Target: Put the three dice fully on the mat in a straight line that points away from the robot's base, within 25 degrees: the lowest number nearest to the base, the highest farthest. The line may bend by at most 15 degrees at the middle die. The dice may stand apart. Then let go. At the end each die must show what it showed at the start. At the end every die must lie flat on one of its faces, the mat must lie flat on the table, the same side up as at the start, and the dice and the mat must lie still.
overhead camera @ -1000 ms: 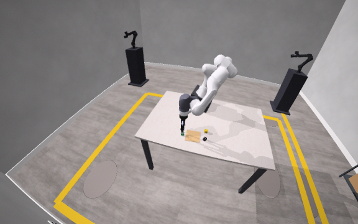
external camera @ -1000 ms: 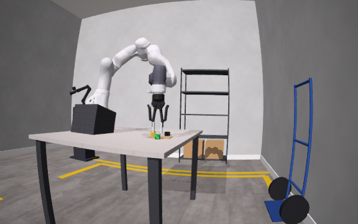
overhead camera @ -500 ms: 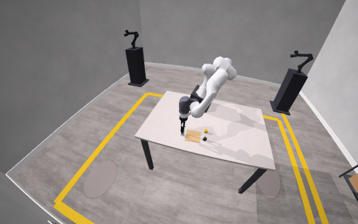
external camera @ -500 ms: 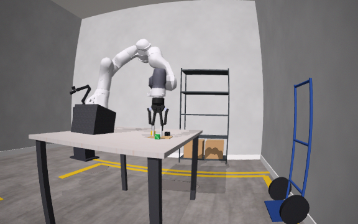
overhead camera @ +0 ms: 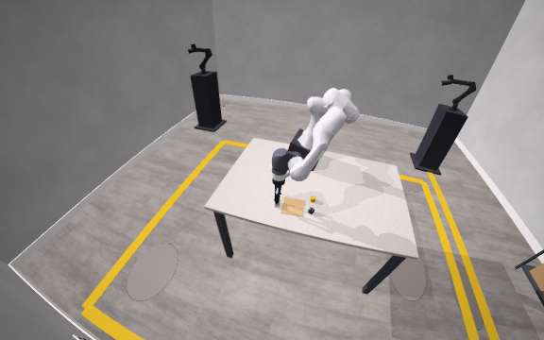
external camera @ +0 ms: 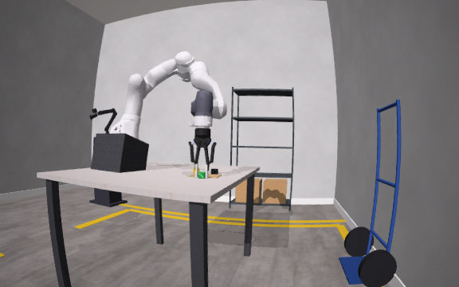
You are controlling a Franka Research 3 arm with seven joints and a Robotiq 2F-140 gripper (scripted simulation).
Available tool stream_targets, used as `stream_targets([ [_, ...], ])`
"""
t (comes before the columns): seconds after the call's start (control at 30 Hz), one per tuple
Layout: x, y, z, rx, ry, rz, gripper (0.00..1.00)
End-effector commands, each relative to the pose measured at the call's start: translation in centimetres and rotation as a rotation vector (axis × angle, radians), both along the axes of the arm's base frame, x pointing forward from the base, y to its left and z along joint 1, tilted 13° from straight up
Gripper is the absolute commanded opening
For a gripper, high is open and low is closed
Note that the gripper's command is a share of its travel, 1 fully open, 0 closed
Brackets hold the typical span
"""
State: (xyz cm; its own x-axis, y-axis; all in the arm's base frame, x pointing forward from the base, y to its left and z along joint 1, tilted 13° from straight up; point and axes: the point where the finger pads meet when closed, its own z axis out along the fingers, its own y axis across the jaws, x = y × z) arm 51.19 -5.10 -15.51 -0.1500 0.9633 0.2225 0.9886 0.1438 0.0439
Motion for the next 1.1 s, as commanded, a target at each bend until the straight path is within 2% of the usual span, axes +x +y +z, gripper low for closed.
stream_targets([
  [0.0,0.15,-0.12,-0.05,-0.002,-0.006,0.005,0.28],
  [1.03,0.15,-0.12,-0.05,-0.002,-0.006,0.005,0.28],
  [1.07,0.15,-0.12,-0.05,-0.002,-0.006,0.005,0.16],
])
